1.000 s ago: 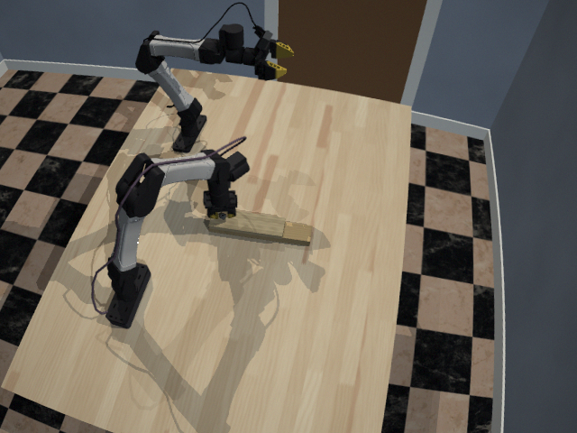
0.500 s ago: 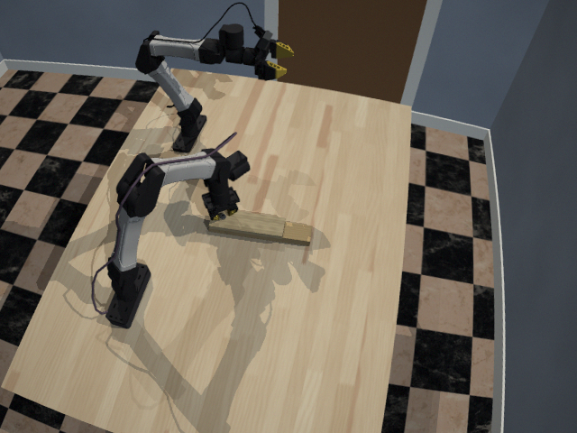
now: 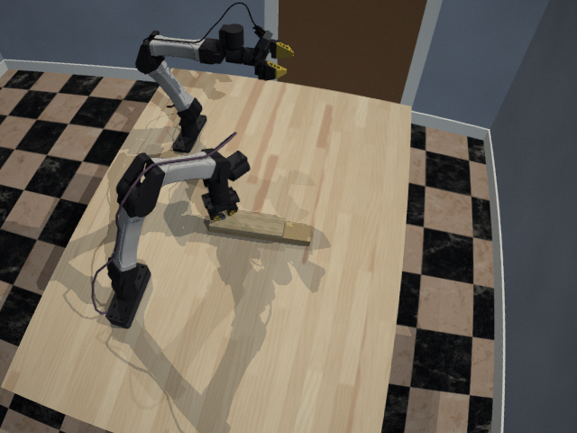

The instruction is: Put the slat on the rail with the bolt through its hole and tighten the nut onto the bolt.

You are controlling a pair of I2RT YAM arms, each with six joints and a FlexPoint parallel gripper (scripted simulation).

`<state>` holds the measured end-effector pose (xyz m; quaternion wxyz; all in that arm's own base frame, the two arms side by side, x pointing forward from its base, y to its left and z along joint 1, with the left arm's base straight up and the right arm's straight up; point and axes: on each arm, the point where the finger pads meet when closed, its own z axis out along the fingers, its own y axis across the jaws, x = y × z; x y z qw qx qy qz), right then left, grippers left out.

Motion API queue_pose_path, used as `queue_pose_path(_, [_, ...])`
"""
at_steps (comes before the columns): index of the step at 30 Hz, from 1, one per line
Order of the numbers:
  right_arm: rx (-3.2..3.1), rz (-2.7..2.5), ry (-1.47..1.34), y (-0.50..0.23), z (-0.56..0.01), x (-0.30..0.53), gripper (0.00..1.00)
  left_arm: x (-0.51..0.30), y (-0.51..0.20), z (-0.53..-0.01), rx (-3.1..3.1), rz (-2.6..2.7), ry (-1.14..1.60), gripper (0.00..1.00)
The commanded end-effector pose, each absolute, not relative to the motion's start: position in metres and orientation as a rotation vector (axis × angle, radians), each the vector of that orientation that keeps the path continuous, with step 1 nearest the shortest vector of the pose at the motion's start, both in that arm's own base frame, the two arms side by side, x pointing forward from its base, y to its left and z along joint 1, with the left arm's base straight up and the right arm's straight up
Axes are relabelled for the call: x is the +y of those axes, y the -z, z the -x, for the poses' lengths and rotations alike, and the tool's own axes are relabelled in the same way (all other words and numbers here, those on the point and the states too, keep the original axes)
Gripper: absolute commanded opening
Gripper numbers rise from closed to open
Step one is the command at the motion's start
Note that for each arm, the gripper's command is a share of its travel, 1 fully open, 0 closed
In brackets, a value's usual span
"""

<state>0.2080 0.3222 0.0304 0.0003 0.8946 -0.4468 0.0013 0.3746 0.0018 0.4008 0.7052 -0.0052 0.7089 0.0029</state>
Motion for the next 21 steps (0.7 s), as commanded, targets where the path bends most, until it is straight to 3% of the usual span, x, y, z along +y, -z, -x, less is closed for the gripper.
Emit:
queue_pose_path(1, [-1.391,-2.819,0.000,-0.0337,-0.2090,0.3269,0.36,0.0010,-0.4083,-0.3728,1.556,0.008,-0.006,1.00])
queue_pose_path(21, [-1.386,-2.808,0.002,-0.0256,-0.2070,0.3237,0.36,0.0010,-0.4083,-0.3728,1.556,0.008,-0.006,1.00])
